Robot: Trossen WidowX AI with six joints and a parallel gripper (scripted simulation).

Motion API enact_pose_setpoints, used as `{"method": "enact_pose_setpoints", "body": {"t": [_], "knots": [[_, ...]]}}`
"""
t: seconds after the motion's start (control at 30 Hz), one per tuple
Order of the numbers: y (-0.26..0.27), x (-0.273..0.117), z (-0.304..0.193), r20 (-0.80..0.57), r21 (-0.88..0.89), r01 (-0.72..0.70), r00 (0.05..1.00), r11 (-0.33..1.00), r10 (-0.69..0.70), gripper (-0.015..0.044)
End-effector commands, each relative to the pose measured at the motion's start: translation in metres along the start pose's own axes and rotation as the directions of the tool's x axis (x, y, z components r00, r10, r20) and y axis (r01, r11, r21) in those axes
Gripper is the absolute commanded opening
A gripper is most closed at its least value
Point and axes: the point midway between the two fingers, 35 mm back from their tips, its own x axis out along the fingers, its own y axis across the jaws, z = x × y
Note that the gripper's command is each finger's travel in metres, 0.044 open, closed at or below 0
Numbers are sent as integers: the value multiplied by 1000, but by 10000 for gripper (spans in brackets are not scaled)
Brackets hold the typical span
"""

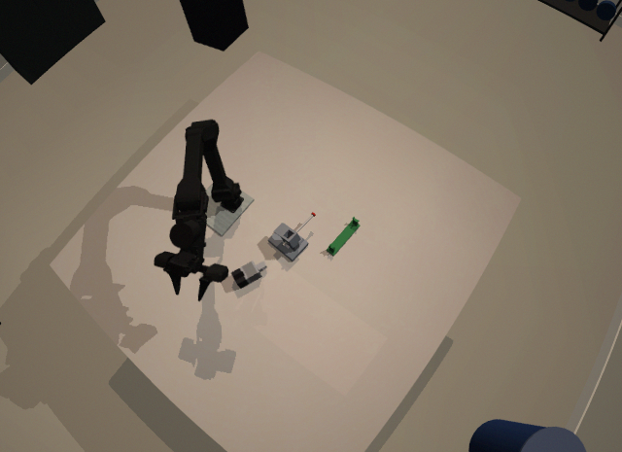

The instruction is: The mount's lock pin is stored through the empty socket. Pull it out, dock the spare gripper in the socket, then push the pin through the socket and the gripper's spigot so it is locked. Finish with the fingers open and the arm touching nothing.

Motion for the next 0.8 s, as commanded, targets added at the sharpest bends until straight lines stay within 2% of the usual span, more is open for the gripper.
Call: {"method": "enact_pose_setpoints", "body": {"t": [0.0,0.17,0.3,0.4,0.57,0.77], "knots": [[69,-10,-32,-156,-321,-200,975,926,157,300],[133,-37,-73,-332,-598,-421,905,682,266,300],[174,-69,-109,-472,-732,-561,827,387,307,300],[197,-96,-137,-570,-768,-627,762,130,308,300],[222,-148,-183,-711,-702,-641,655,-310,256,300],[228,-215,-235,-828,-437,-498,548,-749,119,300]]}}
